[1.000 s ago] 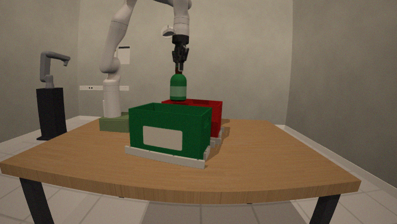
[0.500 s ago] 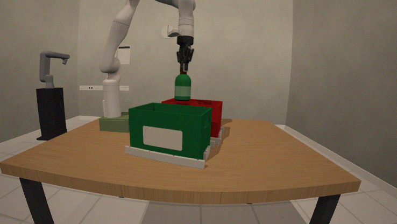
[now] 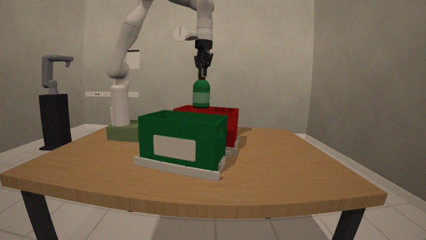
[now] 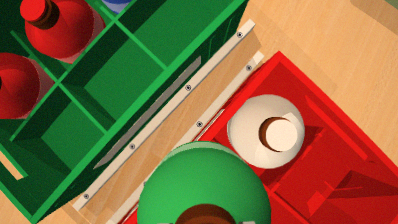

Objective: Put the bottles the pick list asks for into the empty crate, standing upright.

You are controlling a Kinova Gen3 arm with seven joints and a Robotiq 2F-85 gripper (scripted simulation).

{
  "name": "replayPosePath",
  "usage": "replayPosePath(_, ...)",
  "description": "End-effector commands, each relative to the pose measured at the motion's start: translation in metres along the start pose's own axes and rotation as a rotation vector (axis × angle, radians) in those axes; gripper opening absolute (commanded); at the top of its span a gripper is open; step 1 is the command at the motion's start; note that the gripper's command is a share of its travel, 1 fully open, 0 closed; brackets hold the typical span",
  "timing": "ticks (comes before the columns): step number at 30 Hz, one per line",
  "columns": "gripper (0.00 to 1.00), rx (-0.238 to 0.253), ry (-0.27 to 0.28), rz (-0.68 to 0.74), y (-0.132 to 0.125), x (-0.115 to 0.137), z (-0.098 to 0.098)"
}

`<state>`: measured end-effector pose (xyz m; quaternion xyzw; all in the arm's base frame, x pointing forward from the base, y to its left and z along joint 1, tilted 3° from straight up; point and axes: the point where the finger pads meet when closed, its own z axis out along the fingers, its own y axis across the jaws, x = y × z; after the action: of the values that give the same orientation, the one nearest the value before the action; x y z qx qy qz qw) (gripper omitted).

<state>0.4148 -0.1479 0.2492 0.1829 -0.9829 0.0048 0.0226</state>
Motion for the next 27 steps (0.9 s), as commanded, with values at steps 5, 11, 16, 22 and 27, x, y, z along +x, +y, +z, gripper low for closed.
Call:
replayPosePath(5,0.1,0.001,-0.001,0.0,0.002,-0.014,-0.001)
replayPosePath(11,0.1,0.001,-0.002,0.0,0.004,-0.022,-0.001)
replayPosePath(16,0.1,0.001,-0.002,0.0,0.005,-0.03,-0.001)
replayPosePath(22,0.1,0.001,-0.002,0.0,0.005,-0.029,-0.001)
replayPosePath(27,0.1,0.001,-0.002,0.0,0.006,-0.029,-0.001)
